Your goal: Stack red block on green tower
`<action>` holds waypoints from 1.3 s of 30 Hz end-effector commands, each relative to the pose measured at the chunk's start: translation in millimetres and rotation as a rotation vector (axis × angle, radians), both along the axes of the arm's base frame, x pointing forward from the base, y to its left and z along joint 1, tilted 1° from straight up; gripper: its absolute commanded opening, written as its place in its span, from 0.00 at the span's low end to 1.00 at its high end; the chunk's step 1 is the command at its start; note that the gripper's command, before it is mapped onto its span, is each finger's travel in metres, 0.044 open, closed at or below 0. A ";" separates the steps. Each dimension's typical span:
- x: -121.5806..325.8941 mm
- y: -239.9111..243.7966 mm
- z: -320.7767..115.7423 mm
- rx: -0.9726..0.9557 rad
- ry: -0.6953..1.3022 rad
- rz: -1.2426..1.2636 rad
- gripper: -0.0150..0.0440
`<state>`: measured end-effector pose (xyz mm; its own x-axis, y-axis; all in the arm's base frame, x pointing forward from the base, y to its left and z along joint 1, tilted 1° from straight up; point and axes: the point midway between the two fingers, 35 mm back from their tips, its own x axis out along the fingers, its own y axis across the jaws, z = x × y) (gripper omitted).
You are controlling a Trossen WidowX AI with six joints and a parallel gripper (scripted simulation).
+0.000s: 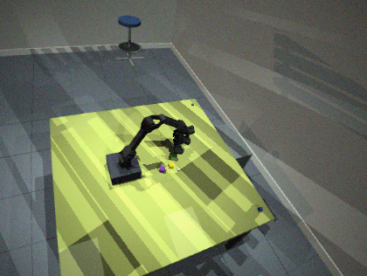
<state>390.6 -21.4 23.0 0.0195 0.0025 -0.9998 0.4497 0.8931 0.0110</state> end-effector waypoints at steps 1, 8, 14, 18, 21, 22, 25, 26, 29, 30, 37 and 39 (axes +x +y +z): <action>-0.2 -0.1 -1.3 -0.003 0.002 0.002 0.25; -0.2 -0.1 -1.9 -0.003 0.002 0.002 0.25; -0.2 -0.1 -0.9 -0.003 0.002 0.002 0.25; -0.2 0.0 -0.7 0.000 0.002 0.000 0.34; -0.2 0.0 -0.7 0.000 0.002 0.000 0.48; -0.2 0.0 -0.7 0.000 0.002 0.000 0.52; -0.2 0.0 -0.7 0.000 0.002 0.000 0.65; -0.2 0.0 -0.7 0.000 0.002 0.000 0.70; -0.2 0.0 -0.7 0.000 0.002 0.000 0.83; -0.2 0.0 -0.7 0.000 0.002 0.000 0.88; -0.2 0.0 -0.7 0.000 0.002 0.000 1.00; -0.2 0.0 -0.7 0.000 0.002 0.000 1.00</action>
<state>390.5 -21.4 23.0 0.0185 0.0023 -0.9998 0.4495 0.8932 0.0104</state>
